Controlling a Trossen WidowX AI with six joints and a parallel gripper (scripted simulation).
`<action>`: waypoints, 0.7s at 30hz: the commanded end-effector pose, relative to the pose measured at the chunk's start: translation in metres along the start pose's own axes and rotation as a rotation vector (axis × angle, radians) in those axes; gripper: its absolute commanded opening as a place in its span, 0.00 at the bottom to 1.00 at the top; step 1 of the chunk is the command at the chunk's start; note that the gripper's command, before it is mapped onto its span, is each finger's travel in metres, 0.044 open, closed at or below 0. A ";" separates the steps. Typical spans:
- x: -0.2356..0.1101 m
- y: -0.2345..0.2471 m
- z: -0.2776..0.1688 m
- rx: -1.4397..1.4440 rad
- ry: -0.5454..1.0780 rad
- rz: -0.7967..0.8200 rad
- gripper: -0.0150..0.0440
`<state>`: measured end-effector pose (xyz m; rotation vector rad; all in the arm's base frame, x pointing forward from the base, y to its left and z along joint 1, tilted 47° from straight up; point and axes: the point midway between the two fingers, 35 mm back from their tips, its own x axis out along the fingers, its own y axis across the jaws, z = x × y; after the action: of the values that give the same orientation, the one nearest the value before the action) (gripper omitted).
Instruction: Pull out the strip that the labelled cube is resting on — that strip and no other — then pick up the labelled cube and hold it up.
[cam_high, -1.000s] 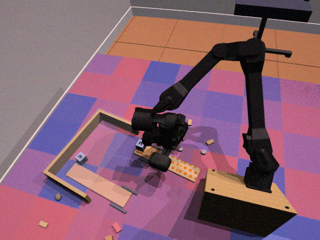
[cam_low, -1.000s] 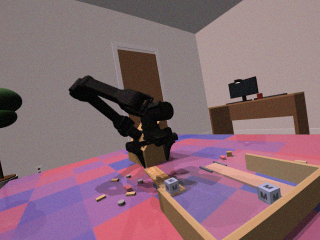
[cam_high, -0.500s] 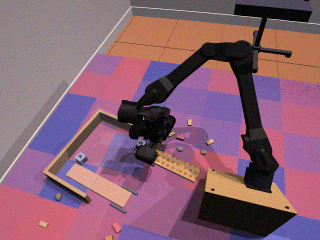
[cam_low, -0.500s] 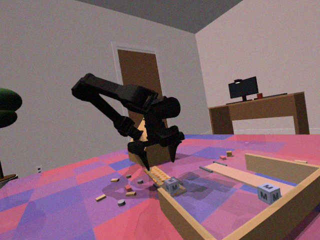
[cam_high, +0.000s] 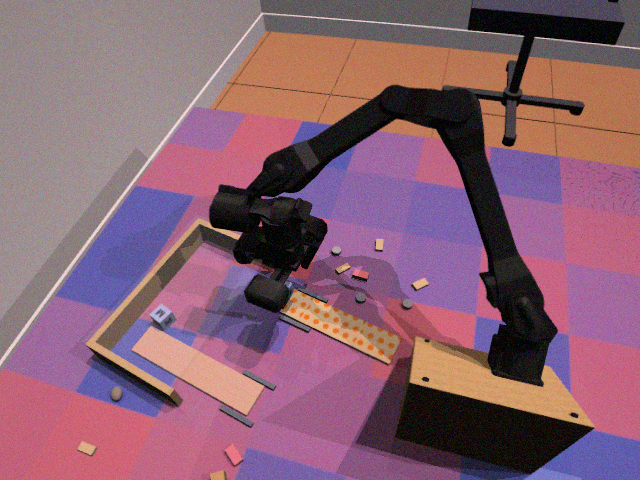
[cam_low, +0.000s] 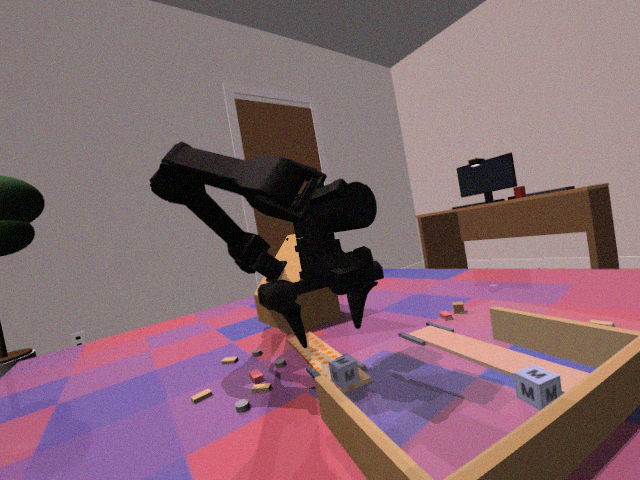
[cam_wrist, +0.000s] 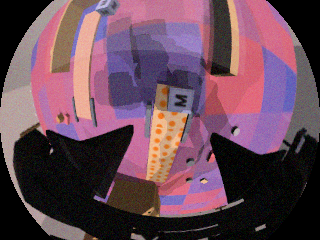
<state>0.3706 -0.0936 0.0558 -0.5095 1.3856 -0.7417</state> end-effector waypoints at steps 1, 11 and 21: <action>-0.003 -0.003 0.015 0.001 -0.005 -0.003 1.00; -0.002 -0.006 0.031 0.002 -0.006 -0.003 0.82; 0.014 -0.006 0.031 0.002 -0.006 -0.002 0.68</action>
<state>0.4024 -0.1064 0.0592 -0.5044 1.3709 -0.7435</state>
